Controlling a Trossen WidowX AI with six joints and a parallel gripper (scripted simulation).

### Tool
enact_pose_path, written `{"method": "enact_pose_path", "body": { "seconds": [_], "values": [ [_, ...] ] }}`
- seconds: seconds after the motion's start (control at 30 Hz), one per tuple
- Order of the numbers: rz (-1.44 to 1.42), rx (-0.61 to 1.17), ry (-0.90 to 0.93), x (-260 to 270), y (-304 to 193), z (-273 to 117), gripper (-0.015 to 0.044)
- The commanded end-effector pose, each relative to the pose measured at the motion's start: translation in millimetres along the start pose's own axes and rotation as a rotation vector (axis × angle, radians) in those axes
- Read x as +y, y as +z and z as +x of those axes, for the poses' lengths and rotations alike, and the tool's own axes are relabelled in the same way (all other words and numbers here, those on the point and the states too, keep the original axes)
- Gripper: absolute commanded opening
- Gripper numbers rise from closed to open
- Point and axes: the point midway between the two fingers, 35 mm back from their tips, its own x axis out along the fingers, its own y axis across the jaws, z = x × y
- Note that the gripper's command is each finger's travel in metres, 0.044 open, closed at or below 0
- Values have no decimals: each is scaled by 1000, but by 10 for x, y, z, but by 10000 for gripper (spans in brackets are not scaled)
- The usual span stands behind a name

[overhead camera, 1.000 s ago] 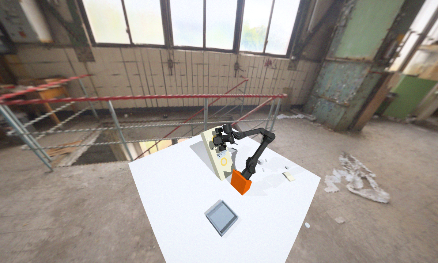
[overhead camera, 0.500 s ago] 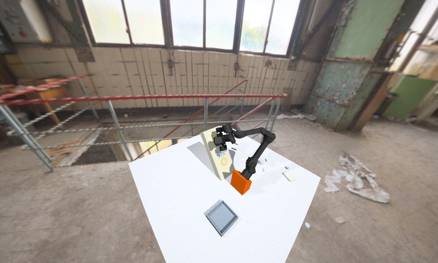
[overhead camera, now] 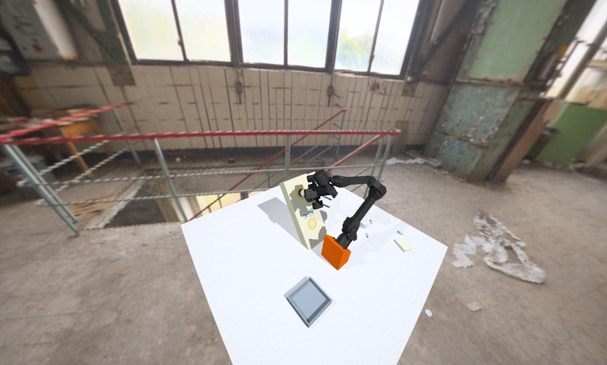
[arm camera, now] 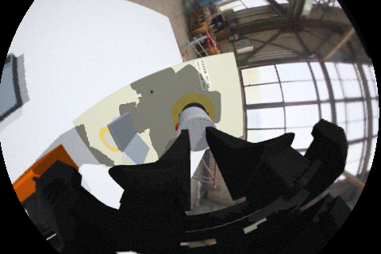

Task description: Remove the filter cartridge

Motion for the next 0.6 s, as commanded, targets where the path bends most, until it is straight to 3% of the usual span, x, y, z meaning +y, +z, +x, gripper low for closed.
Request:
{"method": "enact_pose_path", "body": {
  "seconds": [0.0, 0.57],
  "values": [
    [16, 3, -10, -29, -31, -55, 0],
    [15, 3, -9, 505, -130, 19, 0]
  ]
}}
